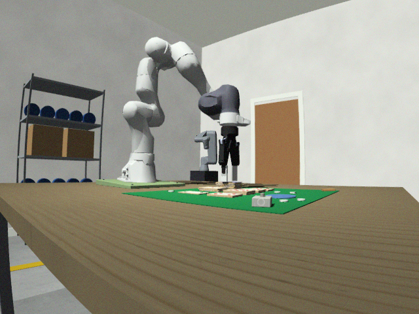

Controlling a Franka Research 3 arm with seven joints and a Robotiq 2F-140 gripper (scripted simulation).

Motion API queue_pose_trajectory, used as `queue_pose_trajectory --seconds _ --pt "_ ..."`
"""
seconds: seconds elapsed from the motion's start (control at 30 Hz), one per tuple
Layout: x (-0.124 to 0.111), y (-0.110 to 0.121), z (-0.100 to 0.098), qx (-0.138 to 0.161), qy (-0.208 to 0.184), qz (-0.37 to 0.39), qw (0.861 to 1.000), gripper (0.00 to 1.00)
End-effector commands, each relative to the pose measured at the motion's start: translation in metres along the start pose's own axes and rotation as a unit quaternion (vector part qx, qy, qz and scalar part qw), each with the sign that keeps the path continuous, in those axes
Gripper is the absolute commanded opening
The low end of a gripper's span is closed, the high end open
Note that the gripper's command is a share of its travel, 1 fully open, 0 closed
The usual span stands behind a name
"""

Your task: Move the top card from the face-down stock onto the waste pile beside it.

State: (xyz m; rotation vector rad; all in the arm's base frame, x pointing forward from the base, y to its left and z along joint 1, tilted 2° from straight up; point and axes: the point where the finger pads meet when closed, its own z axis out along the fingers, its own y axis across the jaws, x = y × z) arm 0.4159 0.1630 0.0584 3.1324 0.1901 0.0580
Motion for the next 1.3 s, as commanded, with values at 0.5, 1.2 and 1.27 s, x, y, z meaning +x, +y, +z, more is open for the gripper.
queue_pose_trajectory --seconds 0.5,1.2,1.27 --pt "-0.0004 0.0017 0.0039 -0.001 0.0 0.004 1.0 0.5" --pt "-0.0004 0.0017 0.0039 -0.001 0.0 0.004 1.0 0.43" --pt "-0.0004 0.0017 0.0039 -0.001 0.0 0.004 1.0 0.43"
